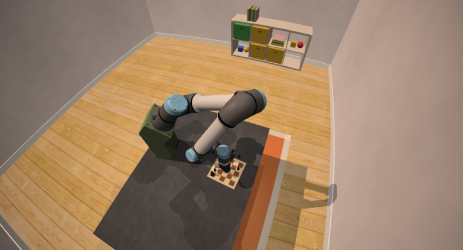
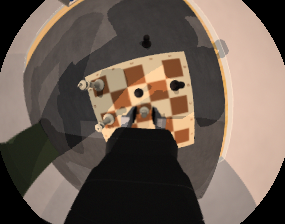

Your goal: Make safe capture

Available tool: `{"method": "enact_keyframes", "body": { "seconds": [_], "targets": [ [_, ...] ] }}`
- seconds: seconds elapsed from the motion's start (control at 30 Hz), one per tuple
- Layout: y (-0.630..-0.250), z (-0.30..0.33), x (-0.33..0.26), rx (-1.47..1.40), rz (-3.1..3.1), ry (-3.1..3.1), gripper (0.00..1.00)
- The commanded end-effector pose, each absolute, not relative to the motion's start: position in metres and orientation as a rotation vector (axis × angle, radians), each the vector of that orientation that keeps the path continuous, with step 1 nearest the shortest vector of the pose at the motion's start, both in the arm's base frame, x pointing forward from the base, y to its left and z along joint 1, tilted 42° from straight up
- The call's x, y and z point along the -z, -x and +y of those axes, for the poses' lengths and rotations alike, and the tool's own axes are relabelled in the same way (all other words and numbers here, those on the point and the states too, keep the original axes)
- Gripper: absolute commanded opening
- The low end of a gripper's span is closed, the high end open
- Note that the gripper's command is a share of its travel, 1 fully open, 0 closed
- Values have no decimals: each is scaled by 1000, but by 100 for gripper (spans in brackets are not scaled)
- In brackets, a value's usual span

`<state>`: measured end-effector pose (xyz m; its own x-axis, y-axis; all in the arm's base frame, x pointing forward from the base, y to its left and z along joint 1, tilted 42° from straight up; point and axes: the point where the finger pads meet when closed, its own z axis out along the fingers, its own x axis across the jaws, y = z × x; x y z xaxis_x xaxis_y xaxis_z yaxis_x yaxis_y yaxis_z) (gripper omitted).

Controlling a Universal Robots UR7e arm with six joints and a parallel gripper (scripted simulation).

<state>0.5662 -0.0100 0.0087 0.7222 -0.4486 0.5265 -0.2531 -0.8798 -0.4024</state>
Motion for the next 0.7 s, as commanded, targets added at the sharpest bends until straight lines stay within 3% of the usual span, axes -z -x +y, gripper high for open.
{"method": "enact_keyframes", "body": {
  "seconds": [0.0, 0.03, 0.67],
  "targets": [
    [-568, -11, -9, 921, 548, 2626, 68],
    [-568, -11, -9, 921, 548, 2626, 0],
    [-568, -11, -9, 921, 548, 2626, 0]
  ]
}}
